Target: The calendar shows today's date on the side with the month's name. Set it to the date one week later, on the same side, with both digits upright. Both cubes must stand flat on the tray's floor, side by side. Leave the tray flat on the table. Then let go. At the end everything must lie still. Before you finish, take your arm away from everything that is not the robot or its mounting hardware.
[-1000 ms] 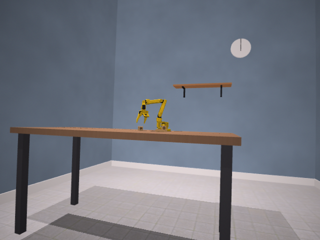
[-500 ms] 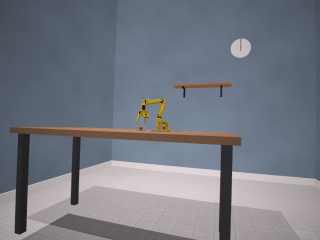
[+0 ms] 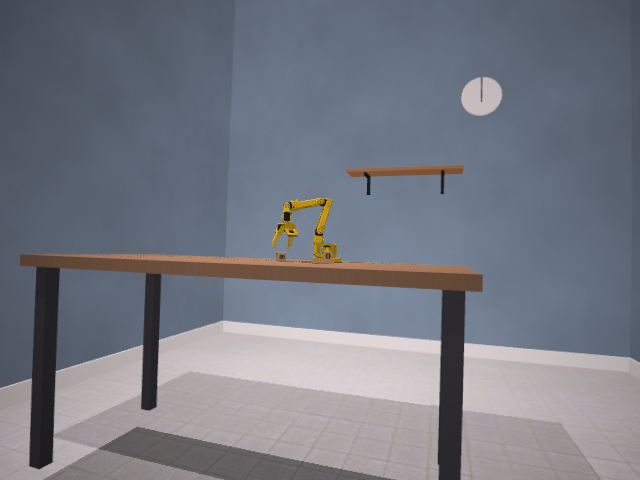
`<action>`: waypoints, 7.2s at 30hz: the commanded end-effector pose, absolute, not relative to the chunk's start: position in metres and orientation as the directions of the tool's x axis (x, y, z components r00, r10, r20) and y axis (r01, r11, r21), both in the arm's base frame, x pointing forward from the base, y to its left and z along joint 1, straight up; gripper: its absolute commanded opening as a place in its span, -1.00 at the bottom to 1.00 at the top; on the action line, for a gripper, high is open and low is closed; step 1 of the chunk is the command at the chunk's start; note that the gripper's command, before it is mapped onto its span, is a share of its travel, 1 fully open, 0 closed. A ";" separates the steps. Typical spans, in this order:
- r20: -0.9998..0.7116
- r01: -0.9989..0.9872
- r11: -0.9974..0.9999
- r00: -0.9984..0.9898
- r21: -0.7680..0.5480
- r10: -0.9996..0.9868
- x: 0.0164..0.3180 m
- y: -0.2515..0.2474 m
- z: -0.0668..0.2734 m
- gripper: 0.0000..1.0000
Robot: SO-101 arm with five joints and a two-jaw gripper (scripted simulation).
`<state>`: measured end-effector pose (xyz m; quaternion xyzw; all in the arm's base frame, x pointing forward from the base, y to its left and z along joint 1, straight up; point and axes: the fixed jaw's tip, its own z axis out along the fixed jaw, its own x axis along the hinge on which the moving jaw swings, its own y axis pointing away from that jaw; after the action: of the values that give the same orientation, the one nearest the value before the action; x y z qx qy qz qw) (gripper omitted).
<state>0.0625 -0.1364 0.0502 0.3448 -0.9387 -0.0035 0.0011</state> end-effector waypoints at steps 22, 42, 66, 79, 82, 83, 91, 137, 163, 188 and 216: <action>0.005 -0.648 0.761 -0.761 -0.017 -0.648 0.063 -0.140 0.023 -0.30; 0.005 -0.648 0.761 -0.761 -0.017 -0.648 0.063 -0.139 0.019 -0.31; 0.004 -0.648 0.761 -0.761 -0.017 -0.648 0.068 -0.145 0.019 -0.57; 0.004 -0.648 0.761 -0.761 -0.017 -0.648 0.069 -0.147 0.019 -0.65; 0.004 -0.648 0.761 -0.761 -0.017 -0.648 0.069 -0.147 0.019 -0.66; 0.004 -0.648 0.761 -0.761 -0.017 -0.648 0.069 -0.147 0.019 -0.66; 0.004 -0.648 0.761 -0.761 -0.017 -0.648 0.069 -0.147 0.019 -0.73; 0.005 -0.648 0.761 -0.761 -0.017 -0.648 0.065 -0.142 0.069 -1.00; 0.004 -0.886 0.463 -0.463 -0.017 -0.886 0.116 -0.108 0.069 -1.00; 0.004 -0.976 -0.218 0.218 -0.017 -0.976 0.163 -0.007 0.069 -1.00; 0.004 -0.941 -0.338 0.338 -0.017 -0.941 0.163 0.014 0.069 -1.00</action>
<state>0.1580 0.0124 0.0630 0.8182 -0.5748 -0.0065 0.0065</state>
